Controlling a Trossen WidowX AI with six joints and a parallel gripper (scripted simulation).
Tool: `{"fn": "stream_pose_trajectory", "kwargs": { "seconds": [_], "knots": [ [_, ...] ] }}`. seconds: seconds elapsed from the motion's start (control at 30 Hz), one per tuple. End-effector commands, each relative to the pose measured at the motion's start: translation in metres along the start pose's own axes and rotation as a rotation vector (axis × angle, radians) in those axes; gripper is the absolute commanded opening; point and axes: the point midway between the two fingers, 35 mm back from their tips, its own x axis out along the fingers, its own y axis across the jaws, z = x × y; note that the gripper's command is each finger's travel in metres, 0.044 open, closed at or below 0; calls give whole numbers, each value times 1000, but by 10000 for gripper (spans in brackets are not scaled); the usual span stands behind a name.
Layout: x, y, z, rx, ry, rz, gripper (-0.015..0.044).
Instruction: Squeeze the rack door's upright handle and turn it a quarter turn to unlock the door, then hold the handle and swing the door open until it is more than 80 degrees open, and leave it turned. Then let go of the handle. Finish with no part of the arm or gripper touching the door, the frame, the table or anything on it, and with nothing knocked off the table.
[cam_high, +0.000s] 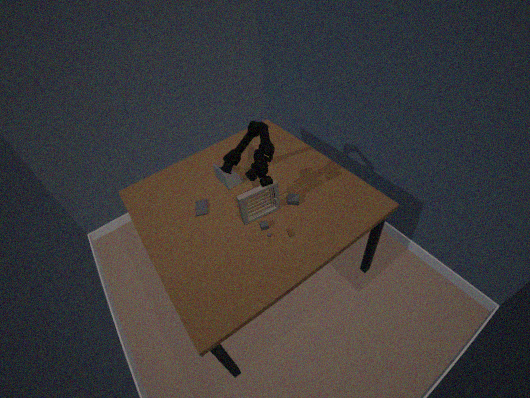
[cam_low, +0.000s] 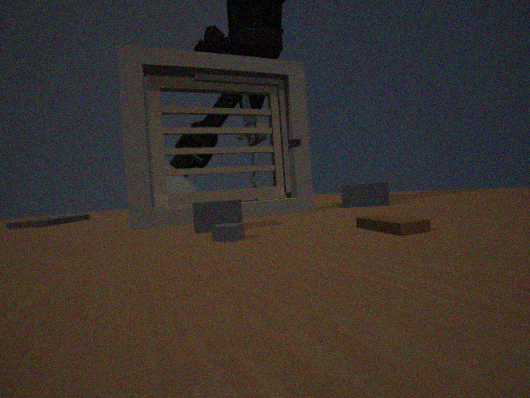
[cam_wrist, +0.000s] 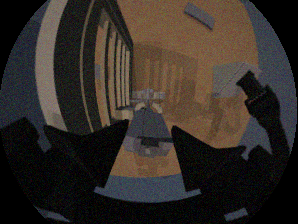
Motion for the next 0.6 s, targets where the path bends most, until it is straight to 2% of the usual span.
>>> {"fn": "stream_pose_trajectory", "kwargs": {
  "seconds": [0.0, 0.13, 0.57],
  "knots": [
    [2, 4, 3, 55, -4, 6, 296],
    [2, 4, 3, 55, -4, 6, 296],
    [2, 4, 3, 55, -4, 6, 209]
  ]
}}
